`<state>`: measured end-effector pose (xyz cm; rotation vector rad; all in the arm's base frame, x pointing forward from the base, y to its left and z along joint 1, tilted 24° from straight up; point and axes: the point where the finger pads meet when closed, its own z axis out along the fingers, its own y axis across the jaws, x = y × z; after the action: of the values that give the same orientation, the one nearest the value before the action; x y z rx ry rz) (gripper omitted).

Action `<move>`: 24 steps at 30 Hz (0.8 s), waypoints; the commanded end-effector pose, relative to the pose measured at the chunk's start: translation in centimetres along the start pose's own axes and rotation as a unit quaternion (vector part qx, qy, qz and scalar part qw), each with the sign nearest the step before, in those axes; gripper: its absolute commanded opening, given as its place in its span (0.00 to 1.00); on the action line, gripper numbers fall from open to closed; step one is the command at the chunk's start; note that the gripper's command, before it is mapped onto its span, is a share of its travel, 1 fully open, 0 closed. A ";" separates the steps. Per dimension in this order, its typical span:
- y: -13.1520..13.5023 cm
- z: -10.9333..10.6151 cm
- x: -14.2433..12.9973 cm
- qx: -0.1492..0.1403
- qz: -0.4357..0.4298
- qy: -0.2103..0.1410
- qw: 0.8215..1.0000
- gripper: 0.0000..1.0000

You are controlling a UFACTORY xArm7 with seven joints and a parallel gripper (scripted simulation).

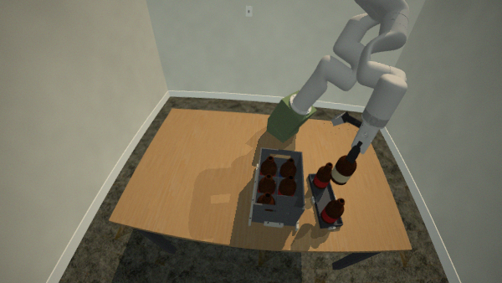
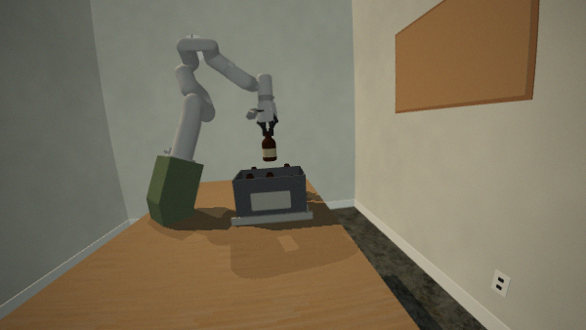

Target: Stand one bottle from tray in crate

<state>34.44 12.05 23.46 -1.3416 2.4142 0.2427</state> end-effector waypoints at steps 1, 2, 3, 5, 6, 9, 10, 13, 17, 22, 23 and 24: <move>-0.1 -0.1 -0.1 0.001 0.000 -0.001 1.000 0.00; -0.1 -0.1 -0.1 0.001 0.000 -0.001 1.000 0.00; -0.1 -0.1 -0.1 0.001 0.000 -0.001 1.000 0.00; -0.1 -0.1 -0.1 0.001 0.000 -0.001 1.000 0.00; -0.1 -0.1 -0.1 0.001 0.000 -0.001 1.000 0.00; -0.1 -0.1 -0.1 0.001 0.000 -0.001 1.000 0.00; -0.1 -0.1 -0.1 0.001 0.000 -0.001 1.000 0.00; -0.1 -0.1 -0.1 0.001 0.000 -0.001 1.000 0.00; -0.2 -0.1 0.0 0.001 0.000 -0.001 1.000 0.00; -0.4 -0.1 0.1 0.001 0.000 -0.001 1.000 0.00; -0.4 -0.1 0.1 0.001 0.000 -0.001 1.000 0.00; -0.5 -0.1 0.1 0.001 0.000 -0.001 1.000 0.00</move>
<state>34.60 11.79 23.41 -1.3416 2.4141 0.2426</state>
